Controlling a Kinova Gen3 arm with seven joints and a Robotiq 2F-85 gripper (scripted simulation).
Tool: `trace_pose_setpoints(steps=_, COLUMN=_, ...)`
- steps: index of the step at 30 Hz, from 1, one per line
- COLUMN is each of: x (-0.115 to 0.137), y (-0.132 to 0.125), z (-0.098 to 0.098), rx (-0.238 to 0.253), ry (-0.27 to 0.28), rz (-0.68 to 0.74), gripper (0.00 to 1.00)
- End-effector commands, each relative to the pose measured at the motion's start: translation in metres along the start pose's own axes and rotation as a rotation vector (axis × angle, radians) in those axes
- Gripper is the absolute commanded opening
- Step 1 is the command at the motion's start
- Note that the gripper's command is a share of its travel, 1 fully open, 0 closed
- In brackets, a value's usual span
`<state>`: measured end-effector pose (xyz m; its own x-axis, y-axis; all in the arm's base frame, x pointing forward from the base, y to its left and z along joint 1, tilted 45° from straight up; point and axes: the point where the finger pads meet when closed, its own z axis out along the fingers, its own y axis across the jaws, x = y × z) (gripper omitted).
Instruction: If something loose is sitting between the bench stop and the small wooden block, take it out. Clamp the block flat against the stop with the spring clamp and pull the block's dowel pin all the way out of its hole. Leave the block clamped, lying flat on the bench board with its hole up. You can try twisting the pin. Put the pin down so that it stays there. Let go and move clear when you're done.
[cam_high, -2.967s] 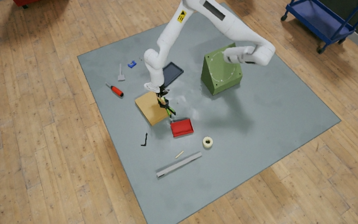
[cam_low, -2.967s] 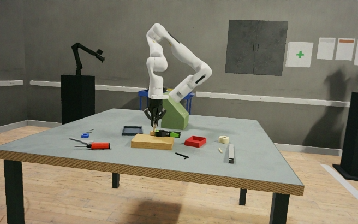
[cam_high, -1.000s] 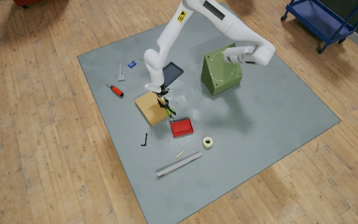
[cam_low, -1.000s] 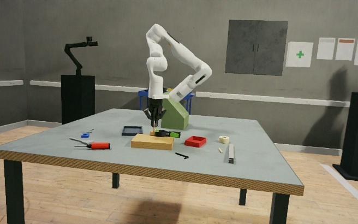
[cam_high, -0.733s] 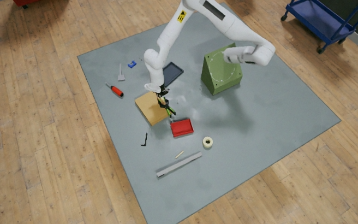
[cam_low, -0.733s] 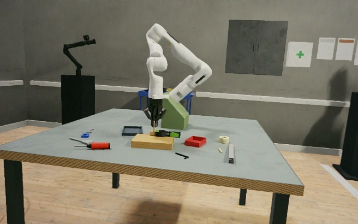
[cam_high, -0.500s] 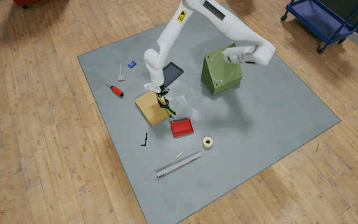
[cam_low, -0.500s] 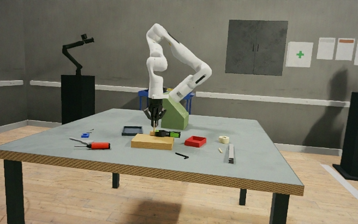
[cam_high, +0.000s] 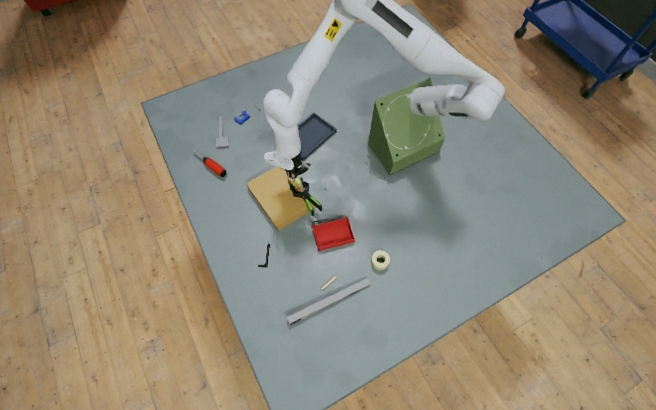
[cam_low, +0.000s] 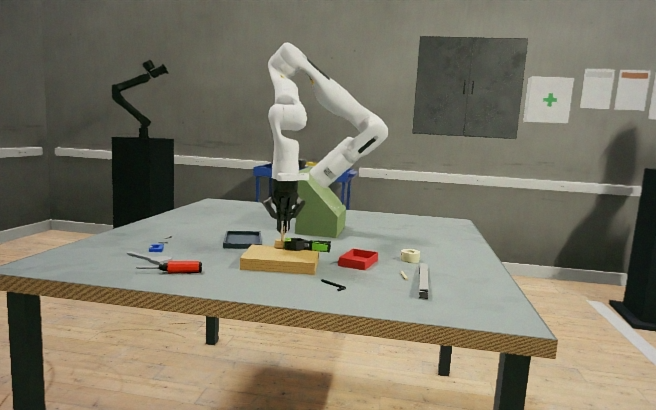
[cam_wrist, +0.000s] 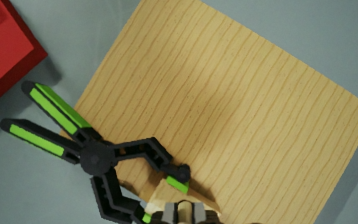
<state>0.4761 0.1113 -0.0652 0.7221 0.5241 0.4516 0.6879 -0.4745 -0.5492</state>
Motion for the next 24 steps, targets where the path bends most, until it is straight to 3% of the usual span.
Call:
trace_pose_setpoints(steps=1, x=0.0003, y=0.0006, z=-0.001, rx=-0.002, ry=0.001, rz=0.01, gripper=0.1)
trace_pose_setpoints(steps=24, x=0.0003, y=0.0006, z=-0.0011, rx=-0.002, ry=0.001, rz=0.068, gripper=0.1)
